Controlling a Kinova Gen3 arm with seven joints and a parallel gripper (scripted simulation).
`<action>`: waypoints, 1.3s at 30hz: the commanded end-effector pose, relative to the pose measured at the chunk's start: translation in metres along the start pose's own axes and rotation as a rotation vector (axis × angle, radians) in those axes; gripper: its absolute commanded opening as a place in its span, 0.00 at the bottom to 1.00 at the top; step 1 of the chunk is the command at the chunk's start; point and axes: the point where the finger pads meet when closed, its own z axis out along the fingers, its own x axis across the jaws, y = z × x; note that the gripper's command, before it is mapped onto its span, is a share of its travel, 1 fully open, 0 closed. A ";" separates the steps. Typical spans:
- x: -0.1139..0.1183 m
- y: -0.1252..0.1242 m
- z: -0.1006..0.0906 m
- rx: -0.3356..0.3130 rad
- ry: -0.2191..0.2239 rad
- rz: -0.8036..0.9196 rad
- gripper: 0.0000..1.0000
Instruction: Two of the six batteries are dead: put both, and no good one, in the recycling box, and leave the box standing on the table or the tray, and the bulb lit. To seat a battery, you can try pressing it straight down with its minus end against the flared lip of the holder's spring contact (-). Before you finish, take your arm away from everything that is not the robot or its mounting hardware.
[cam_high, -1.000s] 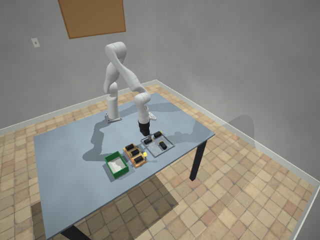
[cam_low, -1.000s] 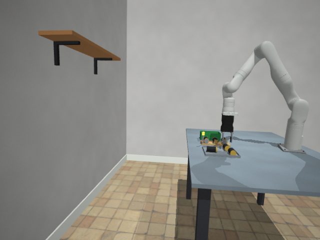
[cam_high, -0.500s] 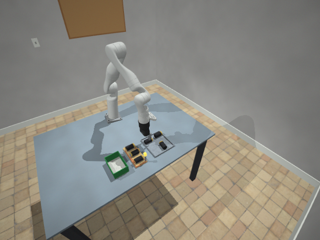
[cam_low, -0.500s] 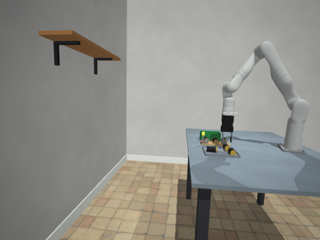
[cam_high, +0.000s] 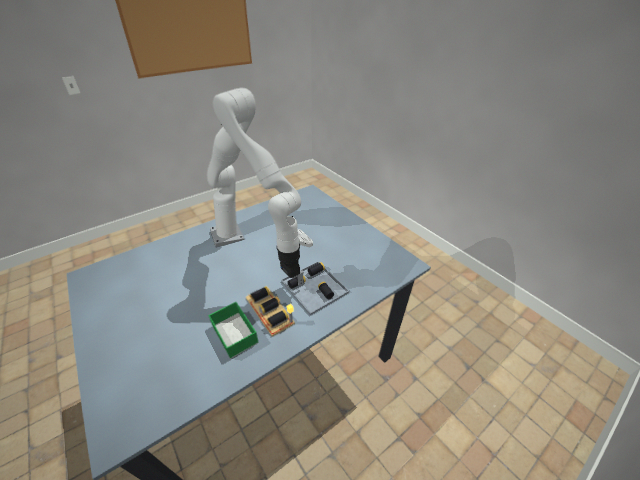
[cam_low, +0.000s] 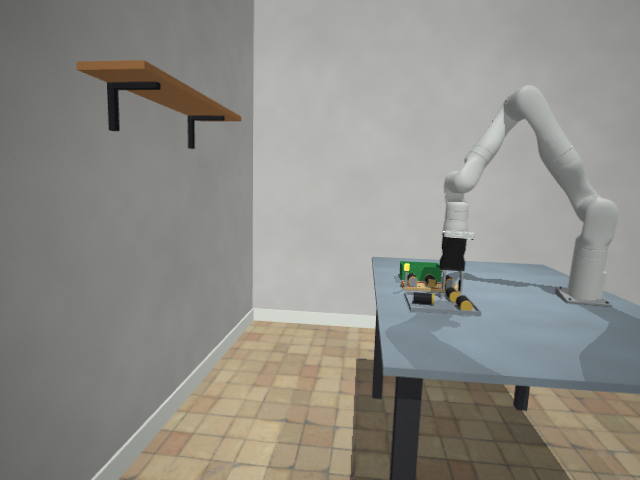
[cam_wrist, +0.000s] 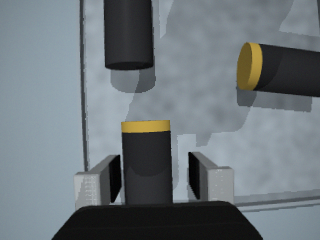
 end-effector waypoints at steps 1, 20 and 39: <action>-0.004 -0.001 0.011 0.001 -0.015 -0.003 0.90; -0.005 -0.001 0.022 0.001 -0.015 -0.003 0.90; -0.005 -0.001 0.022 0.001 -0.015 -0.003 0.57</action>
